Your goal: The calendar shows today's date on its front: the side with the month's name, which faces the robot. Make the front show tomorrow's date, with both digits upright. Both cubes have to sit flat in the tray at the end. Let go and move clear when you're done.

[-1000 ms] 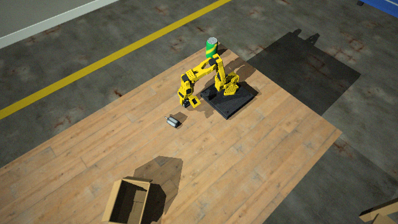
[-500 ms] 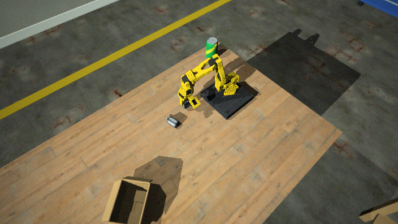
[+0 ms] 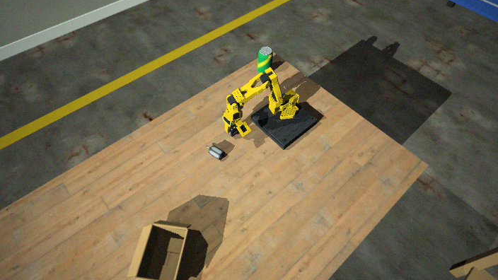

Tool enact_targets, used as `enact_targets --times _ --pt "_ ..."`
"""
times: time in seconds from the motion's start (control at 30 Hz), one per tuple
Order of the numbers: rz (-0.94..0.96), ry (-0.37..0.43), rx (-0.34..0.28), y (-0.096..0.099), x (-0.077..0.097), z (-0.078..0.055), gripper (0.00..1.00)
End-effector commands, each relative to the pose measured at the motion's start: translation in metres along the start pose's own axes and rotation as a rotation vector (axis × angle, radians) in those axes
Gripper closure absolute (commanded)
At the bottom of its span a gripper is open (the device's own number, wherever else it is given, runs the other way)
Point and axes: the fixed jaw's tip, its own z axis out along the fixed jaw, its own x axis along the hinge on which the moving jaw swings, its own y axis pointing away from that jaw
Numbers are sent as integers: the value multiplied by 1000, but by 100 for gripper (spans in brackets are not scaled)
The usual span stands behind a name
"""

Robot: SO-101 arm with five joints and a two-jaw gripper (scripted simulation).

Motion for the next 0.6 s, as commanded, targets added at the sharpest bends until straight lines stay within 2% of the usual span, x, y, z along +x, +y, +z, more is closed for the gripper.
enact_targets --times 0.0,0.57 --pt "-3 -8 -24 4 -4 5 100" --pt "-3 -8 -24 4 -4 11 100"
